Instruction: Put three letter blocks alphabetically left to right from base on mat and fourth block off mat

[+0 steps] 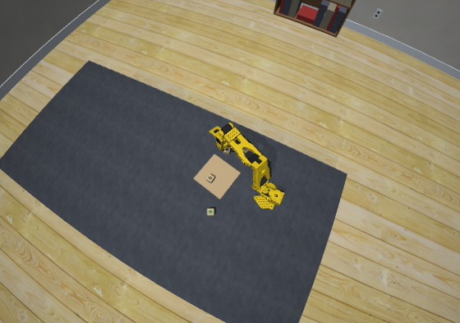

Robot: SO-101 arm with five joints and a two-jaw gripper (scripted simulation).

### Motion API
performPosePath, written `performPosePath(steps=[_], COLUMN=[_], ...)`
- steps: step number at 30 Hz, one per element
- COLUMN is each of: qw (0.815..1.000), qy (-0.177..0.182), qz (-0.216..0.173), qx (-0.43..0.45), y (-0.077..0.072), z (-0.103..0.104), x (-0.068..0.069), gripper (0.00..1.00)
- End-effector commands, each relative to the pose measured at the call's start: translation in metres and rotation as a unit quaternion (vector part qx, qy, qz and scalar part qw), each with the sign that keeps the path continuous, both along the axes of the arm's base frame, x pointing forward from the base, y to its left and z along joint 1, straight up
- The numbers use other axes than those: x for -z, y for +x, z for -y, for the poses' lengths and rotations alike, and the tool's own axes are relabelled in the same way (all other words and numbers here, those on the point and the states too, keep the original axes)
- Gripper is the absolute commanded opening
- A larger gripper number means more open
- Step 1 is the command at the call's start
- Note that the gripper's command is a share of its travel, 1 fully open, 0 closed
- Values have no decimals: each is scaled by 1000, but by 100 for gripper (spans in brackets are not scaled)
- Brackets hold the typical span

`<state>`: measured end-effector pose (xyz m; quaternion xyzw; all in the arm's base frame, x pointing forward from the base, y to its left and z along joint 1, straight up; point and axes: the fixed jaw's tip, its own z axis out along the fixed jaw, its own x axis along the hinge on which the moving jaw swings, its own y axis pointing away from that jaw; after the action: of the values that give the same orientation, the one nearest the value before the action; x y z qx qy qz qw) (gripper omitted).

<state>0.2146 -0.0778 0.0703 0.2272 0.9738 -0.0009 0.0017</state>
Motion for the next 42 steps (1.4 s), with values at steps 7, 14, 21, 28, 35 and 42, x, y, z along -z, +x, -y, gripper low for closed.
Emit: performPosePath(steps=[7,14,21,28,35,42], qw=[990,988,988,988,987,983], qy=[-9,-7,-7,-7,-12,-47], qz=[17,14,14,14,21,82], qx=[137,156,156,156,156,156], y=[-46,-54,-54,-54,-54,-52], z=[40,44,44,44,44,45], x=[-19,-19,-19,-19,-22,-46], gripper=[32,32,32,32,32,32])
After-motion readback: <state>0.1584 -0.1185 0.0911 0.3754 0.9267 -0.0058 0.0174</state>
